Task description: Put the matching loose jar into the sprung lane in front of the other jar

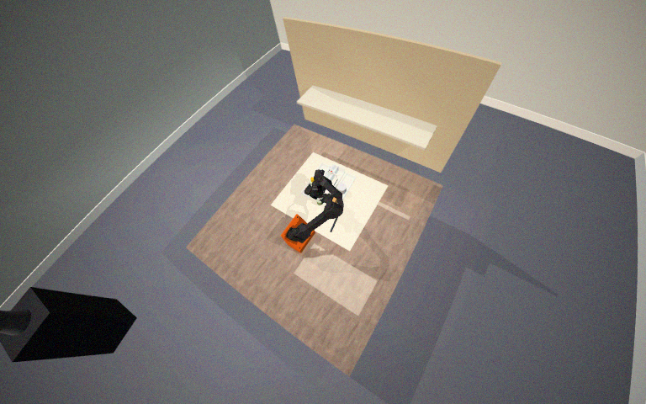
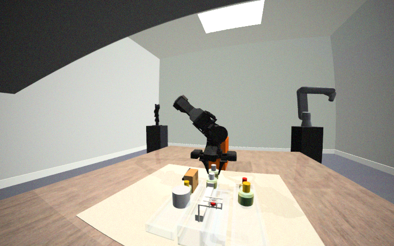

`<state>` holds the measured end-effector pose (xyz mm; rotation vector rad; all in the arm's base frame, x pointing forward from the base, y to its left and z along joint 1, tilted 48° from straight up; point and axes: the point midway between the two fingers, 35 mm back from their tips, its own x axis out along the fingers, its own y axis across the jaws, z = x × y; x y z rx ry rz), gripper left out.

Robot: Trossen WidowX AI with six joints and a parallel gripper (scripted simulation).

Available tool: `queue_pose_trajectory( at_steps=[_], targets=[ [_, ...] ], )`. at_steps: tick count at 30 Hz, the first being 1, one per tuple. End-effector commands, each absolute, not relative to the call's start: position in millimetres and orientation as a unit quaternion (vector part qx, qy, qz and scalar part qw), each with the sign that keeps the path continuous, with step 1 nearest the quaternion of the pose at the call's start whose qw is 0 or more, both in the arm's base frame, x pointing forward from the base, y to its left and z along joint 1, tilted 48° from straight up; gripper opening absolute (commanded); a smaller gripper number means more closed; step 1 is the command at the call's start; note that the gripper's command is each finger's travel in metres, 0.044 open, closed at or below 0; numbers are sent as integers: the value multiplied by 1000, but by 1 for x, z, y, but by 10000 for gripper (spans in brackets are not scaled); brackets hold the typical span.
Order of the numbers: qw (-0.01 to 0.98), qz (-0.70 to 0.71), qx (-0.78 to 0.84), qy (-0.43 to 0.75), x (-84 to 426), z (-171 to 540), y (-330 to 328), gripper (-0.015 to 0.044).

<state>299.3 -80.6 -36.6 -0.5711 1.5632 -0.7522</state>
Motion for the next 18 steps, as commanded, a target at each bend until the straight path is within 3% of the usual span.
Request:
queue_pose_trajectory(
  at_steps=[1,18],
  targets=[
    [620,-329,-246,668,310,-37,-81,0],
    [620,-329,-246,668,316,-37,-82,0]
  ],
)
